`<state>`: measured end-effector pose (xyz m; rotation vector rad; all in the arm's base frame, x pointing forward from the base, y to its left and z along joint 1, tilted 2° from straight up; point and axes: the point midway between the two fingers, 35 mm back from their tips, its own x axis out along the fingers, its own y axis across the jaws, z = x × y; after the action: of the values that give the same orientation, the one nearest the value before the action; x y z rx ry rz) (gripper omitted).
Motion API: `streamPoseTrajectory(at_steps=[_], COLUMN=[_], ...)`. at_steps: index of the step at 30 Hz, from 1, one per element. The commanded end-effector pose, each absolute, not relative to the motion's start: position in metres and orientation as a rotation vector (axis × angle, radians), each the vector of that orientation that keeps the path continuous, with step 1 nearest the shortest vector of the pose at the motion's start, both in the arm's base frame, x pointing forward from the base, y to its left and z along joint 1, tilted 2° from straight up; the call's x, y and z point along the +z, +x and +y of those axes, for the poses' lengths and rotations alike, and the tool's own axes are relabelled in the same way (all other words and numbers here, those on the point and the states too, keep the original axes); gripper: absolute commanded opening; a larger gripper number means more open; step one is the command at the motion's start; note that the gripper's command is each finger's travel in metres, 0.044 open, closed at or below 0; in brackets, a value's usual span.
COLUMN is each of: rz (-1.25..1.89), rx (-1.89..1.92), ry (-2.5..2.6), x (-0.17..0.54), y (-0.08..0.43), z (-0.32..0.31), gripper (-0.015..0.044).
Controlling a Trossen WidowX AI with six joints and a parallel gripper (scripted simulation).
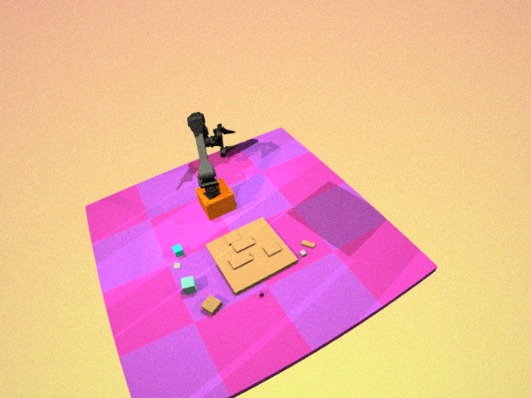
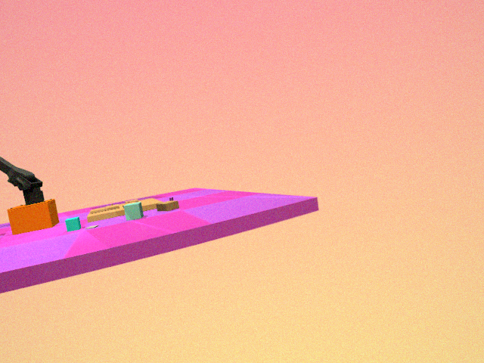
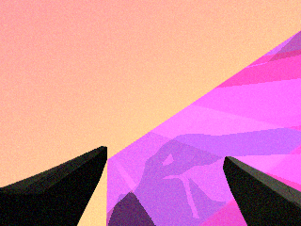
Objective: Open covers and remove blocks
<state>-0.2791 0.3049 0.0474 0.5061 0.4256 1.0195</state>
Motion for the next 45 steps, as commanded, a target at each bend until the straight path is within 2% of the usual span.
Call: streamPoseTrajectory(at_steps=[1, 15, 45], rz=[0.426, 0.451, 0.538], rx=[1.018, 0.883, 0.441], ry=[0.504, 0.36, 0.065], x=[0.047, 0.033, 0.012], y=[-0.279, -0.243, -0.098], z=[0.305, 0.321, 0.375], gripper=[0.0374, 0.0006, 0.0])
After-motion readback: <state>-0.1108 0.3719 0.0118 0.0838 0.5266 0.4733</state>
